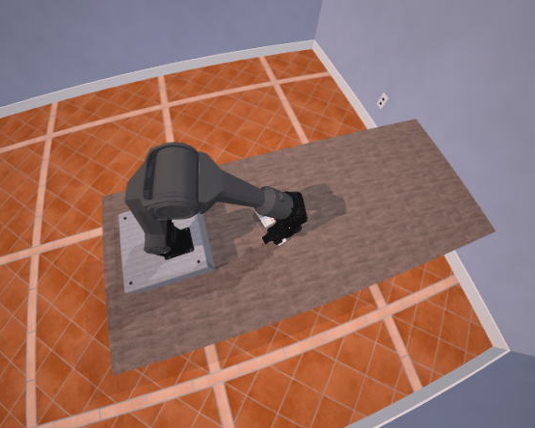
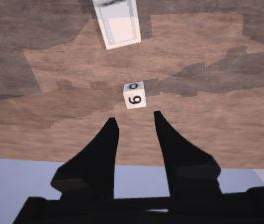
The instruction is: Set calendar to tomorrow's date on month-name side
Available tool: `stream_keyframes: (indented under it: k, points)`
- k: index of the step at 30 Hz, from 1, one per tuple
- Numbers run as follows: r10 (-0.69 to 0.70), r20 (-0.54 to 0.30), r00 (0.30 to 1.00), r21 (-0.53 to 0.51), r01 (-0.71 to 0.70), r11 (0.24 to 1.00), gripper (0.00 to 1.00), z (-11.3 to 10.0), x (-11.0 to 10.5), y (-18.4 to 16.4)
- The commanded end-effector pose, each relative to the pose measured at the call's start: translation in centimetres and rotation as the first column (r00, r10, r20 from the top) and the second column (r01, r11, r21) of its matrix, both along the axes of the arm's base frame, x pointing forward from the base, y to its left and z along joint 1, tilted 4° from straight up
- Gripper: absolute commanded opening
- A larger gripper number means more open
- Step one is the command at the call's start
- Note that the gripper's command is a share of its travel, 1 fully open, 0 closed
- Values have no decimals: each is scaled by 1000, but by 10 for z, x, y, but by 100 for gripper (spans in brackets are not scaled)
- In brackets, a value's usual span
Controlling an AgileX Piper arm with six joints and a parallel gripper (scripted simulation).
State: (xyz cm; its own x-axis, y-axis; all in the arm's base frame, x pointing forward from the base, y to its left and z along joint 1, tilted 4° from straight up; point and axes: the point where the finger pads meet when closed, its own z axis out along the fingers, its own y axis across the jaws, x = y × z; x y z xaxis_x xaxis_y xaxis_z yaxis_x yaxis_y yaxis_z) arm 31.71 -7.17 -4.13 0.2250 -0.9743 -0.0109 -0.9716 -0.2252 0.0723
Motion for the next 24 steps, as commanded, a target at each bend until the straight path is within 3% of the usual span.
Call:
stream_keyframes:
  k: [1, 24]
  points:
    - [0, -2, 1000, 0, 0, 1000, 61, -2, -1, 0]
    - [0, -1, 1000, 0, 0, 1000, 61, -31, -3, -1]
